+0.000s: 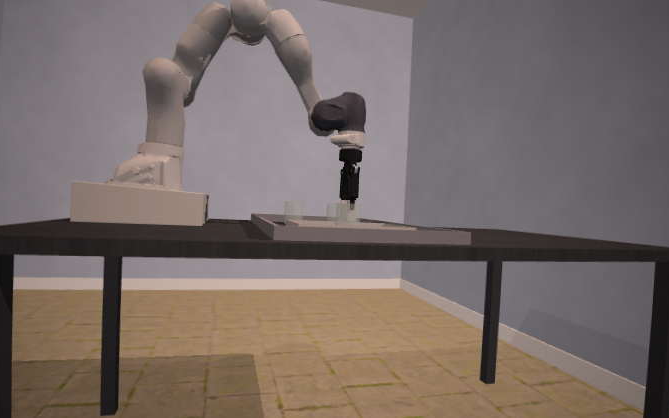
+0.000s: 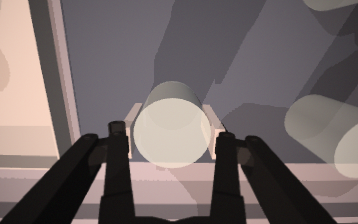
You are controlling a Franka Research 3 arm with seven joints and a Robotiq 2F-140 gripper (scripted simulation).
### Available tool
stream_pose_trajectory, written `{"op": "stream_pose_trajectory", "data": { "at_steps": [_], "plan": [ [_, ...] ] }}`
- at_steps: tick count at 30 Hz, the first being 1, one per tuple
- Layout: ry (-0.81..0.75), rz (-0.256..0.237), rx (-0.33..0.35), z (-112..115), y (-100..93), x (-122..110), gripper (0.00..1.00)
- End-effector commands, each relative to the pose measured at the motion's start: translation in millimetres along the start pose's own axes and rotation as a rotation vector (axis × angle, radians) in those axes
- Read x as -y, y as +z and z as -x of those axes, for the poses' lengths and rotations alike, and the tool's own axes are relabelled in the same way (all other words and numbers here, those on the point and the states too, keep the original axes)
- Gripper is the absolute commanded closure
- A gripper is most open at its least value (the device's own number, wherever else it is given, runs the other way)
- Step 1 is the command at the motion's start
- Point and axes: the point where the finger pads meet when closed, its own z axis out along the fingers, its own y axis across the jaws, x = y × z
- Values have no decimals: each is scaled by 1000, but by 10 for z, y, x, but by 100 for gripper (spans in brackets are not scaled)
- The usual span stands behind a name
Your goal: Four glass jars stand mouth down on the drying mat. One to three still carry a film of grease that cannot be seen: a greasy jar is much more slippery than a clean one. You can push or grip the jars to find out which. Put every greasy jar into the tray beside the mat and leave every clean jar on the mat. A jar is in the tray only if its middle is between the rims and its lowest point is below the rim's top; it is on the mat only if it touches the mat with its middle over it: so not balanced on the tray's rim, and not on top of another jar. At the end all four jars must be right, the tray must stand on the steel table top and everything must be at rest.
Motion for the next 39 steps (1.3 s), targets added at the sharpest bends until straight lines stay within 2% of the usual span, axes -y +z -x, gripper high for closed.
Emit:
{"op": "stream_pose_trajectory", "data": {
  "at_steps": [1,17,18,31,39],
  "plan": [
    [4,-2,2,8,6,7,65],
    [4,-2,2,8,6,7,65],
    [4,-2,2,8,6,7,100],
    [4,-2,2,8,6,7,100],
    [4,-2,2,7,-178,7,100]
  ]
}}
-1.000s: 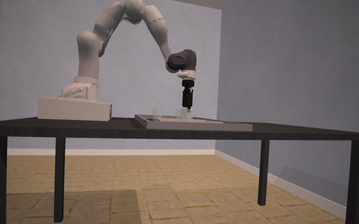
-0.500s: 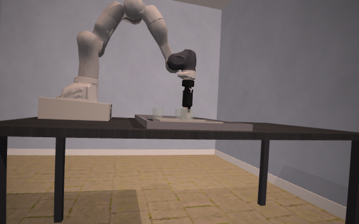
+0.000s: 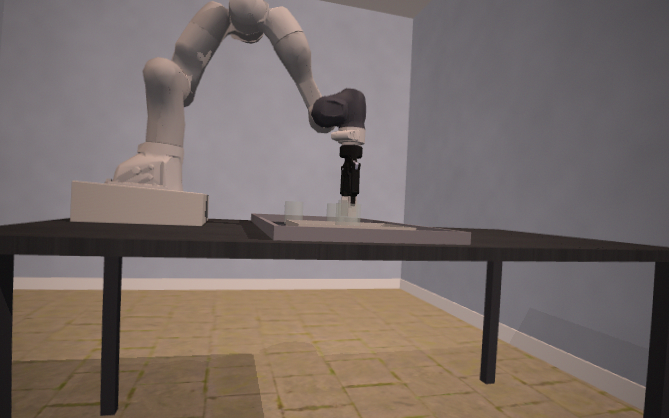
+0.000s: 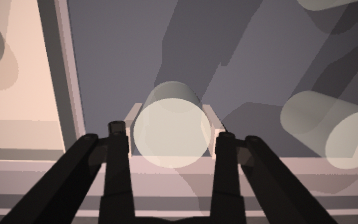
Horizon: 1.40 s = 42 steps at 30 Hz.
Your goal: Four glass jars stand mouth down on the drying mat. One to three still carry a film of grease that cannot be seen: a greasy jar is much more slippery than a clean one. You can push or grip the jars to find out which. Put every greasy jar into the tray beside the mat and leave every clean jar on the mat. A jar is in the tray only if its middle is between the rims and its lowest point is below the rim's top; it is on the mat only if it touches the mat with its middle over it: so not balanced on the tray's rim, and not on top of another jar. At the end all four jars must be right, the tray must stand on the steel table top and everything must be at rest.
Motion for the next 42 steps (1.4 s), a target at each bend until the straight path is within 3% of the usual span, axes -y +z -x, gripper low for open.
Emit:
{"op": "stream_pose_trajectory", "data": {
  "at_steps": [1,42],
  "plan": [
    [5,0,-4,-11,-56,3,100],
    [5,0,-4,-7,-1031,2,100]
  ]
}}
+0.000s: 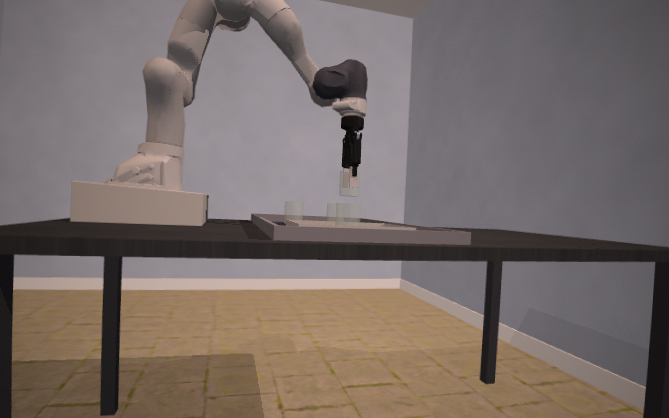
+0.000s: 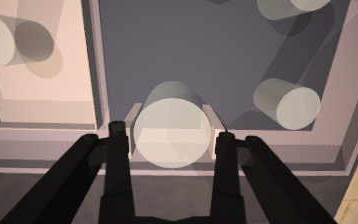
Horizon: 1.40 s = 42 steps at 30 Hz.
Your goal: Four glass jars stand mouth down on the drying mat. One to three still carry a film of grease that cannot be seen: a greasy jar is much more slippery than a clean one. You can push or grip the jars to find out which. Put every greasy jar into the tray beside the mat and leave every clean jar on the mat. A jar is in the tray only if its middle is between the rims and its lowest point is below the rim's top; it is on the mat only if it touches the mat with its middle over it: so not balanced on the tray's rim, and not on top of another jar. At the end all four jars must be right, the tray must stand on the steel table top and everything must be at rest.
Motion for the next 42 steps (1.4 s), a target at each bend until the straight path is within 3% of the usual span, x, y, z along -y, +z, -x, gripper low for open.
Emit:
{"op": "stream_pose_trajectory", "data": {
  "at_steps": [1,12,42],
  "plan": [
    [0,3,-7,-17,-110,-4,100],
    [0,3,-7,-15,-347,-3,100],
    [0,3,-7,78,-343,918,100]
  ]
}}
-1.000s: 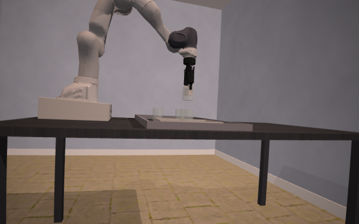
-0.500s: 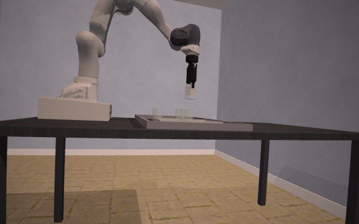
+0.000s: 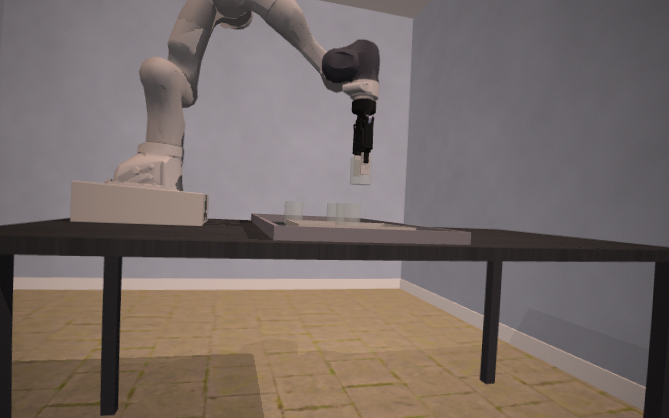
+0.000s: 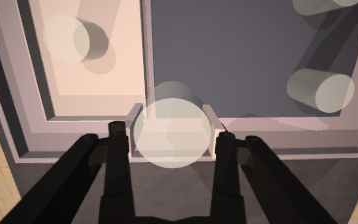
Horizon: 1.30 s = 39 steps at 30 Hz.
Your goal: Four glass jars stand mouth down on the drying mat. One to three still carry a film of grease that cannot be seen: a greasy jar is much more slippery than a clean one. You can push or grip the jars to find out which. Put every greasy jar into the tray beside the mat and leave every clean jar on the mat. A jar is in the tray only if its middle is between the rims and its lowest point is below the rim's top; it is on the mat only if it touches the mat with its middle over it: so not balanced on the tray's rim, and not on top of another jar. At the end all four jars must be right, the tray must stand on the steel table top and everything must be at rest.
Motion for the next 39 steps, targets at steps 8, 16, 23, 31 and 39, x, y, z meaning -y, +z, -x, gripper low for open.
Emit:
{"op": "stream_pose_trajectory", "data": {
  "at_steps": [8,16,23,31,39],
  "plan": [
    [-32,5,-6,19,6,285,100],
    [-32,5,-6,54,8,547,100],
    [-32,5,-6,76,9,711,100],
    [-32,5,-6,111,10,973,100],
    [-32,5,-6,137,11,1170,100]
  ]
}}
